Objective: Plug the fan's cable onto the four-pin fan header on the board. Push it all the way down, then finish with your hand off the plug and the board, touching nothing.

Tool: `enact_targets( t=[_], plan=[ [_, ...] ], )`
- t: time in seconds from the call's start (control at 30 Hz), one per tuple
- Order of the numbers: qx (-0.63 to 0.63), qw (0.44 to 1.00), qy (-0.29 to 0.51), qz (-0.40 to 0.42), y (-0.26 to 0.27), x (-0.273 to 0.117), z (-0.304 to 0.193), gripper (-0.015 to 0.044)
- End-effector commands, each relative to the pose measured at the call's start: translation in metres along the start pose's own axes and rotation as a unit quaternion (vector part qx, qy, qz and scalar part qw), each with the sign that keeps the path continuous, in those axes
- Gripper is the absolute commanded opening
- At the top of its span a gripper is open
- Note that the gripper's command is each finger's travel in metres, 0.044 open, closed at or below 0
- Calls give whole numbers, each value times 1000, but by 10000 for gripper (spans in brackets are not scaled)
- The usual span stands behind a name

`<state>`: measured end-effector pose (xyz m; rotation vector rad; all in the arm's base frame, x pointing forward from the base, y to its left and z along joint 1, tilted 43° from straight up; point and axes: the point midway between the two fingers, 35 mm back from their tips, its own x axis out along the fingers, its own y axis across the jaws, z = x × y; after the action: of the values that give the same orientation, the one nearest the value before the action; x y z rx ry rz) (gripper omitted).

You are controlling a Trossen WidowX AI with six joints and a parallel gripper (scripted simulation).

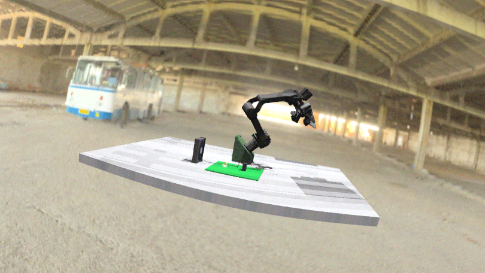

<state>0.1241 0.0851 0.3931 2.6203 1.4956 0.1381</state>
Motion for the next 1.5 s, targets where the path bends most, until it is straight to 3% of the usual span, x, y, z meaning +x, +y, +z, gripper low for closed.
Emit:
enact_targets(
  t=[0.0, 0.13, 0.37, 0.77, 1.07, 1.27, 1.47],
  plan=[
    [0, 1000, 0, 0, 0, 0, 0, 331],
    [-65, 998, -7, 9, -7, -2, -5, 436],
    [-347, 933, -84, 28, -39, 9, -10, 440],
    [-586, 768, -257, -9, -48, 57, 24, 440],
    [-679, 632, -356, -119, -31, 88, 61, 440],
    [-699, 524, -418, -251, 6, 108, 106, 440],
    [-676, 457, -422, -394, 52, 109, 156, 440]
  ],
)
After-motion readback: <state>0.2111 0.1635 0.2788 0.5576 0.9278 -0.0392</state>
